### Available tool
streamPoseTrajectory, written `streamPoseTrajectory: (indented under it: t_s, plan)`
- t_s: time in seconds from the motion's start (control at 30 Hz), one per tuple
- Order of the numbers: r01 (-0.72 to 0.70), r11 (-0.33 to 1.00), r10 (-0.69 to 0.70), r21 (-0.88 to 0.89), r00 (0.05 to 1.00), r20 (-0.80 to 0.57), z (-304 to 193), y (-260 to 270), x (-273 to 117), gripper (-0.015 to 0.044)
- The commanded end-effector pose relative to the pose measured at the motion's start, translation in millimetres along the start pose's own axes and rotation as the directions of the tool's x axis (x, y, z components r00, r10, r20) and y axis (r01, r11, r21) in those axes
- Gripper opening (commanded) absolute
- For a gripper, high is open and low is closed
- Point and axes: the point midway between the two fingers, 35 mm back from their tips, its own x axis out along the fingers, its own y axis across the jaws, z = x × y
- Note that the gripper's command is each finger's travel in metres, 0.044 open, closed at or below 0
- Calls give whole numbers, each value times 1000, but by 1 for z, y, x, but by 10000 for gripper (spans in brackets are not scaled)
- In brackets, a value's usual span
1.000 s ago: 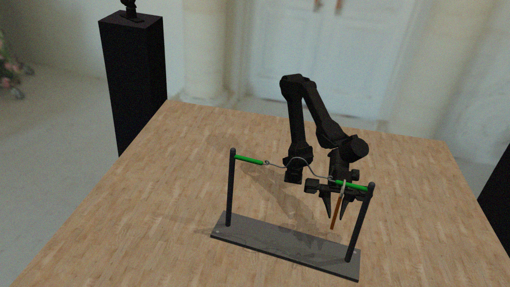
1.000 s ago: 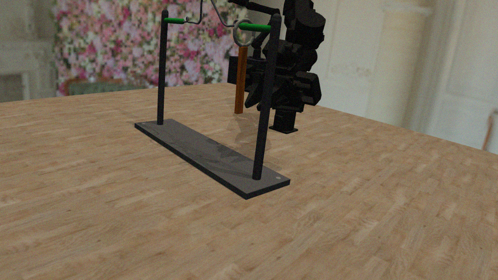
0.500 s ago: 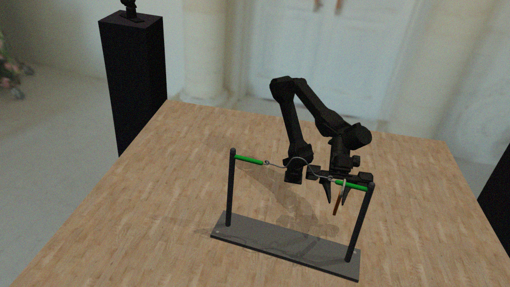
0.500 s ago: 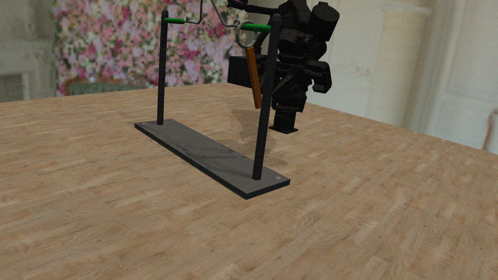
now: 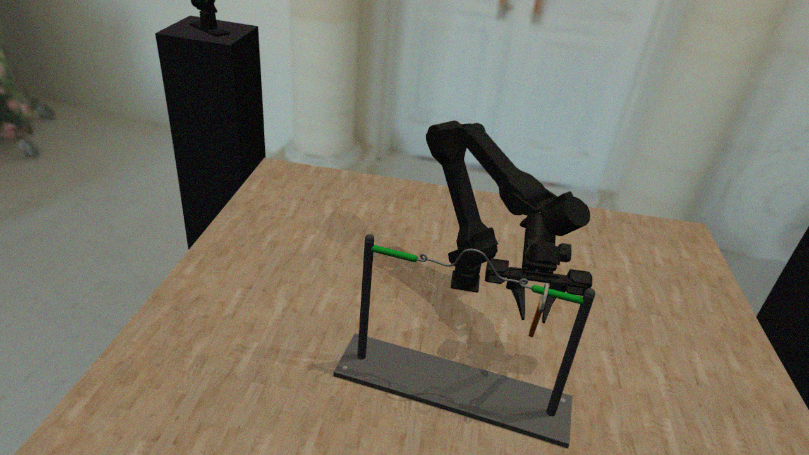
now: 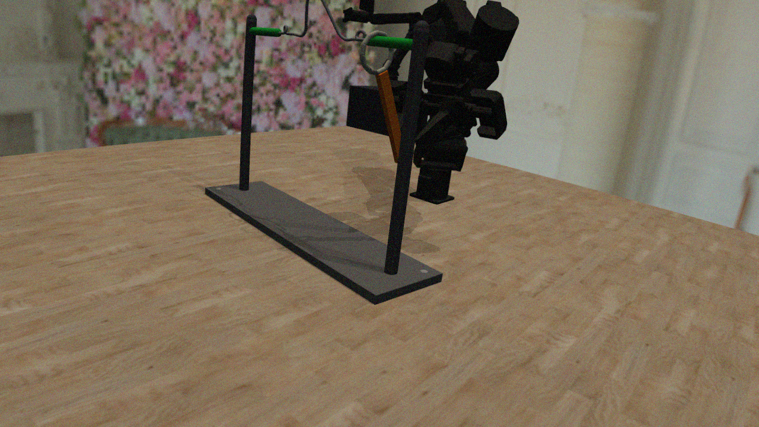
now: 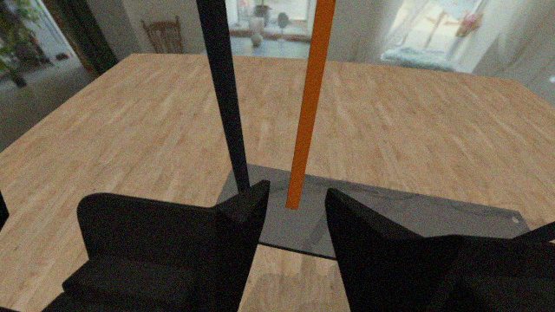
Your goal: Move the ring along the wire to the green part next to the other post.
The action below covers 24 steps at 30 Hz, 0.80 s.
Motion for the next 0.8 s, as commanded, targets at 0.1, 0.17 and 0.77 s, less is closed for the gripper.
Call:
streamPoseTrajectory:
  t_s: [0.1, 0.17, 0.77]
  plan:
    - [4, 1000, -4, 5, 1000, 5, 1, -1, -1, 160]
    - [4, 1000, -4, 5, 1000, 5, 1, -1, -1, 160]
    - [-1, 1000, 1, 0, 1000, 1, 0, -1, -50, 440]
